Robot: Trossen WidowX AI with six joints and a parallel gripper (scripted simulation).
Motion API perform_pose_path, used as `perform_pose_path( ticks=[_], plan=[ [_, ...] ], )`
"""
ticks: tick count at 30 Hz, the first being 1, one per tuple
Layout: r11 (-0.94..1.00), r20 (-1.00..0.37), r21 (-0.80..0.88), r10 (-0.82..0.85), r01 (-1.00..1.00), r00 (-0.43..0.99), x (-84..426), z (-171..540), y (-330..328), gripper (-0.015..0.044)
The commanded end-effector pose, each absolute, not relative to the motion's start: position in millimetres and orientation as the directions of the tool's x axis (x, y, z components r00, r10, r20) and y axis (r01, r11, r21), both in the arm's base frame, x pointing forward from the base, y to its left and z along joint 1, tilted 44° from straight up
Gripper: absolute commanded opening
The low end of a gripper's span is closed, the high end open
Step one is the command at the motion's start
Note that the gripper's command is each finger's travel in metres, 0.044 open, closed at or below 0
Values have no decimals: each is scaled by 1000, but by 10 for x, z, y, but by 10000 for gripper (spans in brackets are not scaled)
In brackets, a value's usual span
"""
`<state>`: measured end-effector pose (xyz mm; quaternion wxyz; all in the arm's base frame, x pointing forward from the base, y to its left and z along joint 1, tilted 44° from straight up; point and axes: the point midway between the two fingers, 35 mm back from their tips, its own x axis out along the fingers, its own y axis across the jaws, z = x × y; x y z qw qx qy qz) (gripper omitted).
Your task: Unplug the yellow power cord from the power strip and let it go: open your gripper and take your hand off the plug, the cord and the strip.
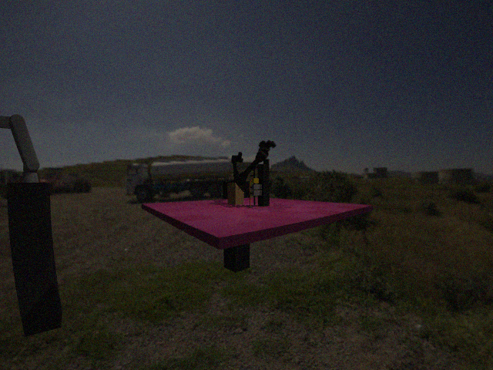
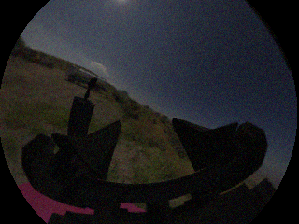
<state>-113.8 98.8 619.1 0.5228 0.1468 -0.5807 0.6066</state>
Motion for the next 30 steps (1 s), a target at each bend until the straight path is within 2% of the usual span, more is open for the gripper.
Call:
perform_pose_path(
  ticks=[1, 9, 14, 19, 24, 30],
  plan=[
    [221, 784, -553, 465, -804, -411, -1143, 6188, 995, 374],
    [215, 676, -654, 597, -725, -433, -1361, 5965, 1529, 164],
    [182, 557, -722, 725, -668, -404, -1368, 5700, 2094, 160],
    [131, 419, -761, 847, -636, -327, -1166, 5375, 2682, 160],
    [75, 267, -763, 941, -642, -207, -758, 5002, 3211, 160],
    [32, 72, -713, 997, -700, -28, -43, 4502, 3675, 160]
  ],
)
